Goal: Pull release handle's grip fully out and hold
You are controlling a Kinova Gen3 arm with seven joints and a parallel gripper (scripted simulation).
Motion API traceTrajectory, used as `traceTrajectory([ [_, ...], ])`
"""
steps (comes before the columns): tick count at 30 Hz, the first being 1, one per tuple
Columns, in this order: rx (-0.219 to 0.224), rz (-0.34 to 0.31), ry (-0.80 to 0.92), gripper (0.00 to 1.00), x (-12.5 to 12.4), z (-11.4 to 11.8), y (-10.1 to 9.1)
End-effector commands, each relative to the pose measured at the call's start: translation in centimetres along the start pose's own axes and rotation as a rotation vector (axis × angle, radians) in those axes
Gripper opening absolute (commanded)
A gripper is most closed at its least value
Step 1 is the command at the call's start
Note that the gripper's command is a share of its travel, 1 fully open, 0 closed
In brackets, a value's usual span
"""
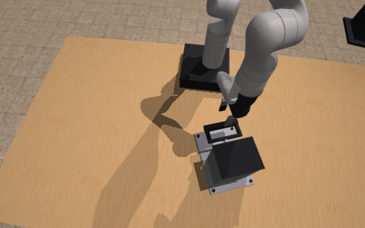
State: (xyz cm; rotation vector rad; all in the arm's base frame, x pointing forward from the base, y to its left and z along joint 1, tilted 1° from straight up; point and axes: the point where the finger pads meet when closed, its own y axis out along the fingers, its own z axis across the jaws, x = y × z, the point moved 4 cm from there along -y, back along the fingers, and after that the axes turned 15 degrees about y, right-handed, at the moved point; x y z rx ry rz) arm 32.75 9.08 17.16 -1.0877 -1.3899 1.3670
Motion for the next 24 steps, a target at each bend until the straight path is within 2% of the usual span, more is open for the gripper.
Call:
traceTrajectory([
  [1, 0.001, -0.001, -0.001, 0.96, 0.0, 0.0, 0.2],
  [24, 0.001, -0.001, -0.001, 0.96, 0.1, 0.0, 2.8],
])
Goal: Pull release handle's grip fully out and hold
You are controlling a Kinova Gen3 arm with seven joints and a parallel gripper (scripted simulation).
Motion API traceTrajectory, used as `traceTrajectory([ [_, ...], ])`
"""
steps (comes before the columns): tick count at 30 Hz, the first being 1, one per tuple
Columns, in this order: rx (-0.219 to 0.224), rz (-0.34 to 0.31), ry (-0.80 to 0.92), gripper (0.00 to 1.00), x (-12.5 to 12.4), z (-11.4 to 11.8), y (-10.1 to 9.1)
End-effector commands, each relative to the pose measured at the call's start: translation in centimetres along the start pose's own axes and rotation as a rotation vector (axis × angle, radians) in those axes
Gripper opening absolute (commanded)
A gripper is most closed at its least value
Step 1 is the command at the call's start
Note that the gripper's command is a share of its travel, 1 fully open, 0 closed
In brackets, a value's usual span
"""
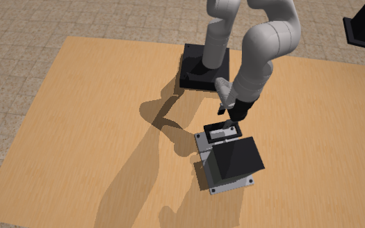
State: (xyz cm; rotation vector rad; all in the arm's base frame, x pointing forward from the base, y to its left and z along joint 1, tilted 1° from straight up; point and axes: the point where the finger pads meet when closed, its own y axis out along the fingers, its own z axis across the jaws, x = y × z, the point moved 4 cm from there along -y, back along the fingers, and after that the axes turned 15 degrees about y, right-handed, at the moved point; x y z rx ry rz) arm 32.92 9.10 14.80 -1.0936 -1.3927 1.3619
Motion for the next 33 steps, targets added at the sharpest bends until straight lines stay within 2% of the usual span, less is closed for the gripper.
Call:
traceTrajectory([
  [1, 0.007, -0.001, -0.003, 0.96, 0.1, 0.2, 0.5],
  [17, 0.007, -0.001, -0.003, 0.96, 0.2, 0.2, 2.0],
  [33, 0.007, -0.001, -0.003, 0.96, 0.2, 0.2, 2.2],
])
